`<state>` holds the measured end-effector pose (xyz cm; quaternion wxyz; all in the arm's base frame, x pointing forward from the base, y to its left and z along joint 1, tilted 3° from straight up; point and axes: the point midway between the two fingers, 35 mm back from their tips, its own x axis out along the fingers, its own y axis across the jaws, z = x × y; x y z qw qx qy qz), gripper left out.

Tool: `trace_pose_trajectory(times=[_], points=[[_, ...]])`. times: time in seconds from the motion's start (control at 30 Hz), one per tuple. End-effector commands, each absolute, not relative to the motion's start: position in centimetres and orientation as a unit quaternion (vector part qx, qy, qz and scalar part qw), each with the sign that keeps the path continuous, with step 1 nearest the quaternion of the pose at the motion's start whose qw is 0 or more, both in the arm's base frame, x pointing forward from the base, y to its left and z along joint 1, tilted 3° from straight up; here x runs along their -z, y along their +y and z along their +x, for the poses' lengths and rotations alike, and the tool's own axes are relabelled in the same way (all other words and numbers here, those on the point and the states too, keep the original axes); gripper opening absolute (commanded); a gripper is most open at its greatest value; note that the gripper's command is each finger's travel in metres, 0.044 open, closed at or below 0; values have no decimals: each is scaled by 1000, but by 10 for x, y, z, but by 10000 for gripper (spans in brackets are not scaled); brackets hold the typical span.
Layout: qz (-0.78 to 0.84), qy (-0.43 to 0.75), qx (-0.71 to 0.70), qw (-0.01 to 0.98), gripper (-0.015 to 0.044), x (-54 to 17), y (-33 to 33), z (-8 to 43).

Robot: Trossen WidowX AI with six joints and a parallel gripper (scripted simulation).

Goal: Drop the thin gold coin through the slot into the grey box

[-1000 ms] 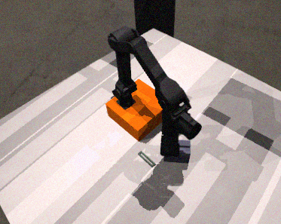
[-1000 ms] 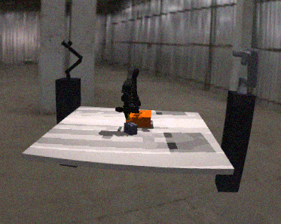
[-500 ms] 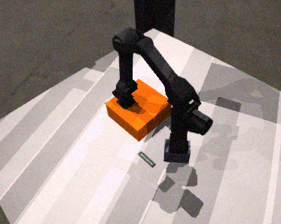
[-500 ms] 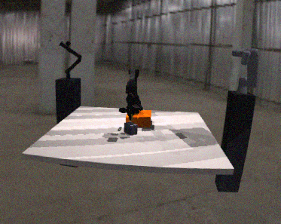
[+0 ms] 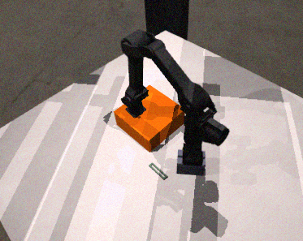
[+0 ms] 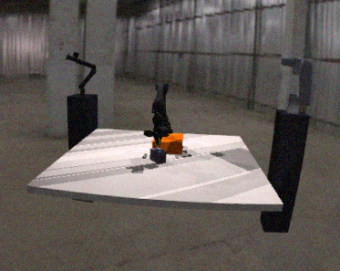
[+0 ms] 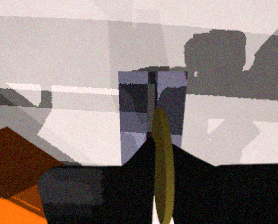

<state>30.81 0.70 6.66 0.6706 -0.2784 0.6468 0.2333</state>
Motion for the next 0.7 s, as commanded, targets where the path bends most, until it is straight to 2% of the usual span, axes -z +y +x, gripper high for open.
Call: trace_pose_trajectory(times=[0.0, 0.67], points=[[-277, 647, -233, 671, 0, -68, 9, 309], [-276, 648, -232, 670, 0, -66, 9, 309]])
